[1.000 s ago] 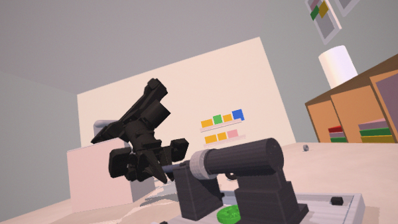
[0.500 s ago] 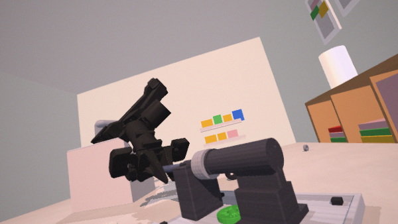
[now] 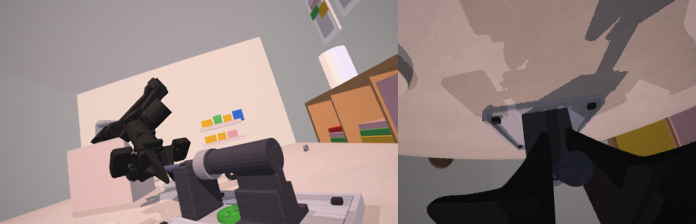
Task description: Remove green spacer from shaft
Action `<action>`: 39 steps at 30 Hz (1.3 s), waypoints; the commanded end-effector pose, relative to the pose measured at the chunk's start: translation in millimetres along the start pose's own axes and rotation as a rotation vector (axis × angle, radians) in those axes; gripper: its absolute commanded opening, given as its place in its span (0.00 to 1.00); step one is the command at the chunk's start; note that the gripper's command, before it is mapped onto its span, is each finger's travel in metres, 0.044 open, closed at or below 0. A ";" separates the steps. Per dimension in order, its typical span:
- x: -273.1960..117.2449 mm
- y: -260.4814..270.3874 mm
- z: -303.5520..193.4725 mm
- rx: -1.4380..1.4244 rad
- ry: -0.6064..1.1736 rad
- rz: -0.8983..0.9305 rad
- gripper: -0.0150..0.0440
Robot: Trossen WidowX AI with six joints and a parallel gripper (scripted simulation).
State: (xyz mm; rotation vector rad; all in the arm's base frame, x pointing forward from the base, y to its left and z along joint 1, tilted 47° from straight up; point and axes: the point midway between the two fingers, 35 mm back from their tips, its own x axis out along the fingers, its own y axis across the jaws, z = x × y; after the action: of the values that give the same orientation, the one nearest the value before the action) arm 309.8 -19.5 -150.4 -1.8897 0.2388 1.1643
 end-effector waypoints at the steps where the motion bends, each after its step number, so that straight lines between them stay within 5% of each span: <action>1: 1.7 0.9 -1.0 0.001 0.000 0.002 0.25; 39: 9.8 0.8 -9.1 0.001 0.000 0.002 0.25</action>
State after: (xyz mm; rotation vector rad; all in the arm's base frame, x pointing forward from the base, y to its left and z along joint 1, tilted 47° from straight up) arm 319.7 -23.7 -155.3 -1.8879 0.2409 1.1614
